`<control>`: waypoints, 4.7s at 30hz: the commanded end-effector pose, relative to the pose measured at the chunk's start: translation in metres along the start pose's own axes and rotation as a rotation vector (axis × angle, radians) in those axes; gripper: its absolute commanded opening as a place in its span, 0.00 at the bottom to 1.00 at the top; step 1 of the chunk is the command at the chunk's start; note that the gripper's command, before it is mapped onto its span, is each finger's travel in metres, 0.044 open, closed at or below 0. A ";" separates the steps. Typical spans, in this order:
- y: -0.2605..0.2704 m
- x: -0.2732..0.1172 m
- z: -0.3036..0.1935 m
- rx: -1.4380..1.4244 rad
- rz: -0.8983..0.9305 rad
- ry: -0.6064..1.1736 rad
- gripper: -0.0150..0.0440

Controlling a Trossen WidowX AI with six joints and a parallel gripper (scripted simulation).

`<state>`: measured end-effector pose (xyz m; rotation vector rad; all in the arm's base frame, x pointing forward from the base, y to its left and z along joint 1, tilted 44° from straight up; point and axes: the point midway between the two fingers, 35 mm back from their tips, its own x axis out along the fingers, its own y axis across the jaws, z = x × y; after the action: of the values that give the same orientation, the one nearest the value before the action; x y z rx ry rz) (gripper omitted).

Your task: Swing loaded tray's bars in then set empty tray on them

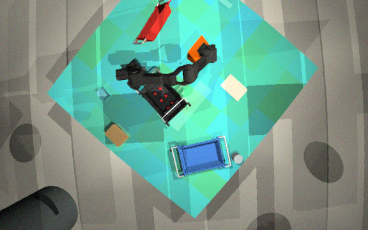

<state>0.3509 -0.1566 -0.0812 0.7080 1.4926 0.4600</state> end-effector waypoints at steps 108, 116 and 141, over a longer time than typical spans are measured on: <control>0.058 -0.061 -0.001 0.009 0.008 0.009 0.25; -0.056 -0.105 -0.060 -0.080 -0.060 -0.003 0.25; -0.213 -0.130 -0.278 -0.285 -0.038 0.029 0.25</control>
<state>0.0387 -0.3596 -0.1106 0.4638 1.4259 0.6194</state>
